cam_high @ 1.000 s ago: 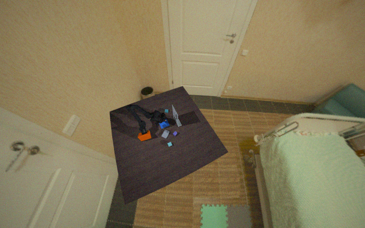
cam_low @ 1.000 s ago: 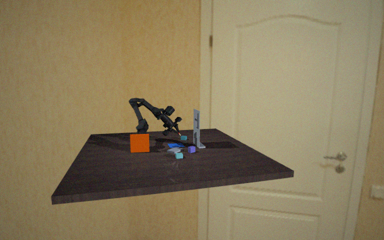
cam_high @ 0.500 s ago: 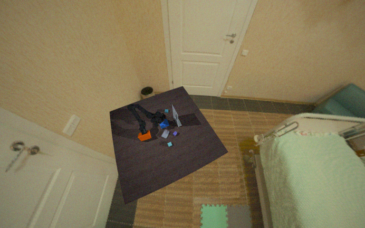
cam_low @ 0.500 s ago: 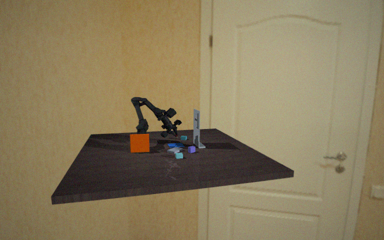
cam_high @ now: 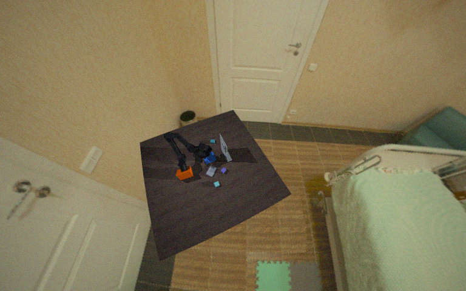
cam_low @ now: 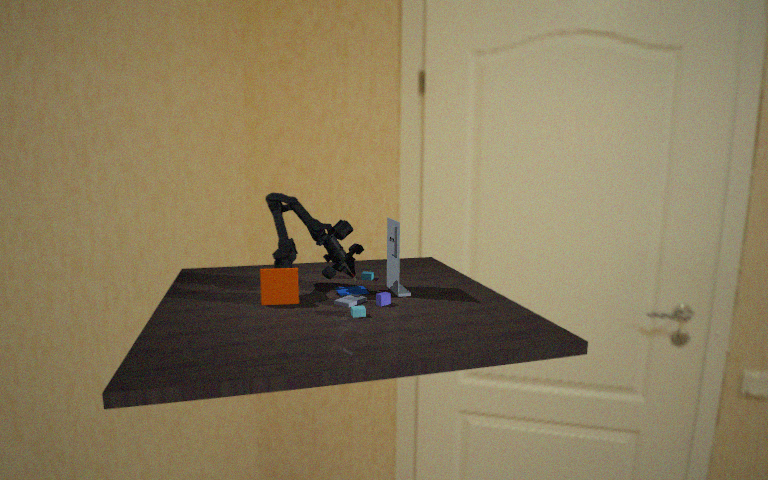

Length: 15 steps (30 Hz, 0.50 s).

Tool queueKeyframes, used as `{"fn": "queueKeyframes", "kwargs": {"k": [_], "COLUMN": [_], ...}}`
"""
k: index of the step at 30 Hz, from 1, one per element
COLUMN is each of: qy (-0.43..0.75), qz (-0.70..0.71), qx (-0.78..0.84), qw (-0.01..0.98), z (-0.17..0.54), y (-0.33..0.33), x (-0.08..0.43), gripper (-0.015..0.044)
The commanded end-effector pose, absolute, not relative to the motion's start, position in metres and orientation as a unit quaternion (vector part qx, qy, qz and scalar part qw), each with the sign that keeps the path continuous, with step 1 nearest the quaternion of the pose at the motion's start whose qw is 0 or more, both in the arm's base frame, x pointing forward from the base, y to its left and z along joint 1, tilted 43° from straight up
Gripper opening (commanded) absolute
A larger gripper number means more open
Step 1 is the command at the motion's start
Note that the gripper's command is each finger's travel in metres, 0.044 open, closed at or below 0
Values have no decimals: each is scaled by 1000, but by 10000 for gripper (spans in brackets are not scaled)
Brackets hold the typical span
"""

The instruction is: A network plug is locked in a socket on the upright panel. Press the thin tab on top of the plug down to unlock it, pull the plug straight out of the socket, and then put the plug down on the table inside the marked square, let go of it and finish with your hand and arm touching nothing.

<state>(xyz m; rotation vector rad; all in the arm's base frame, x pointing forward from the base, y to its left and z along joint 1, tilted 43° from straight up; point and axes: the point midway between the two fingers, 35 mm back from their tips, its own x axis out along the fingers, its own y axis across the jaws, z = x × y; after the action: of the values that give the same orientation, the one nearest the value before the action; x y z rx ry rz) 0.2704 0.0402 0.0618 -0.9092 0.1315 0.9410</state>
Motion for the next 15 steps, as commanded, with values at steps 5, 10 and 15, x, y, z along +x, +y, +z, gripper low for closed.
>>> {"fn": "queueKeyframes", "kwargs": {"k": [5, 10, 15], "qy": [64, 64, 64], "qz": [437, 436, 436], "qx": [-422, -422, -421], "qw": [792, 792, 792], "z": [55, 51, 48], "y": [45, 49, 52], "x": [271, 272, 272], "gripper": [0, 0, 0]}}
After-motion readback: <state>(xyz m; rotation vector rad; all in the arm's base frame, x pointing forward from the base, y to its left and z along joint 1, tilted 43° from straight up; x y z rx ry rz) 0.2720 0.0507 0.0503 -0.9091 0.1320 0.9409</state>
